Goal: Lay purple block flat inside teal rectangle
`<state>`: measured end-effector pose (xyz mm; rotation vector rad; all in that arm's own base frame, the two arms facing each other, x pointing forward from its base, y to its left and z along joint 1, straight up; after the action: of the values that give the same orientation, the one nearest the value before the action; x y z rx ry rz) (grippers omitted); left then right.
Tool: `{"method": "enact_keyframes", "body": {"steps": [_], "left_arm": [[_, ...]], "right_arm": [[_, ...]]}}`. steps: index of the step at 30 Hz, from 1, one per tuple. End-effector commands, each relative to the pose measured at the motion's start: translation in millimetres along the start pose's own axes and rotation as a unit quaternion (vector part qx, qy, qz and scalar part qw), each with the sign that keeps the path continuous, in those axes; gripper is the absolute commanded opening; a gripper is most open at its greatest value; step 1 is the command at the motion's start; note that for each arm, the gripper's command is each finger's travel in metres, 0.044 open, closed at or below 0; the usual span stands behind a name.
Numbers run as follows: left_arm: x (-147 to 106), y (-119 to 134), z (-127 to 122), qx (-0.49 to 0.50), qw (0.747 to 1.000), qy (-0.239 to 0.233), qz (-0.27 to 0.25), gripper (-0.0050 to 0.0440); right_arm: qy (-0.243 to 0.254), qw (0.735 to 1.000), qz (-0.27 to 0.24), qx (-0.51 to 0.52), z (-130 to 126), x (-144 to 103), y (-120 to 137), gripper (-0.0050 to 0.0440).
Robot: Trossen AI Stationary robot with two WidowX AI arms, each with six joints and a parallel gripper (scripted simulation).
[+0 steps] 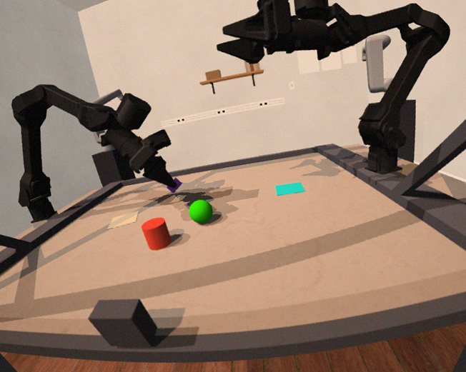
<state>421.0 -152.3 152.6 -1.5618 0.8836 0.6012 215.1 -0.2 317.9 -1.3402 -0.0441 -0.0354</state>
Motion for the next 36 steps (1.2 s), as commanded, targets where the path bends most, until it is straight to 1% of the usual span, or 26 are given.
{"method": "enact_keyframes", "body": {"steps": [1, 5, 9, 11, 14, 21, 26, 28, 32, 36], "left_arm": [[2, -7, 3, 0.085, 0.995, 0.011, -0.047, -0.0050], [6, -13, 5, 0.168, 0.982, 0.009, -0.085, -0.0050], [10, -18, 7, 0.250, 0.960, 0.001, -0.123, -0.0050], [10, -18, 7, 0.250, 0.960, 0.001, -0.123, -0.0050], [13, -23, 9, 0.327, 0.932, -0.014, -0.158, -0.0050], [17, -34, 13, 0.488, 0.839, -0.070, -0.230, -0.0050], [18, -40, 17, 0.582, 0.759, -0.123, -0.267, -0.0050], [18, -40, 17, 0.582, 0.759, -0.123, -0.267, -0.0050], [17, -44, 21, 0.658, 0.670, -0.183, -0.292, -0.0050], [16, -47, 24, 0.710, 0.590, -0.237, -0.303, -0.0050]], "right_arm": [[-0.002, 1.000, -0.006, -0.002, 1, 0, -4, 0.0440], [-0.002, 1.000, -0.006, -0.002, 1, 0, -4, 0.0440], [-0.002, 1.000, -0.006, -0.002, 1, 0, -4, 0.0440], [-0.002, 1.000, -0.006, -0.002, 1, 0, -4, 0.0440], [-0.002, 1.000, -0.006, -0.002, 1, 0, -4, 0.0440], [-0.002, 1.000, -0.006, -0.002, 1, 0, -4, 0.0440], [-0.002, 1.000, -0.006, -0.002, 1, 0, -4, 0.0440], [-0.002, 1.000, -0.006, -0.002, 1, 0, -4, 0.0440], [-0.002, 1.000, -0.006, -0.002, 1, 0, -4, 0.0440], [-0.002, 1.000, -0.006, -0.002, 1, 0, -4, 0.0440]]}}
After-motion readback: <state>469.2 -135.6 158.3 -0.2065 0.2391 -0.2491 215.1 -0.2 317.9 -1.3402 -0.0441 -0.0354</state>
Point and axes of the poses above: on each arm, the point midway between the two fingers, 35 mm back from their tips, its own x axis out along the fingers, its own z axis across the jaws, y = z × x, the point moved 10 cm from there along -x, back along the fingers, and after that the axes turned 13 degrees about x, right-handed, at the moved point
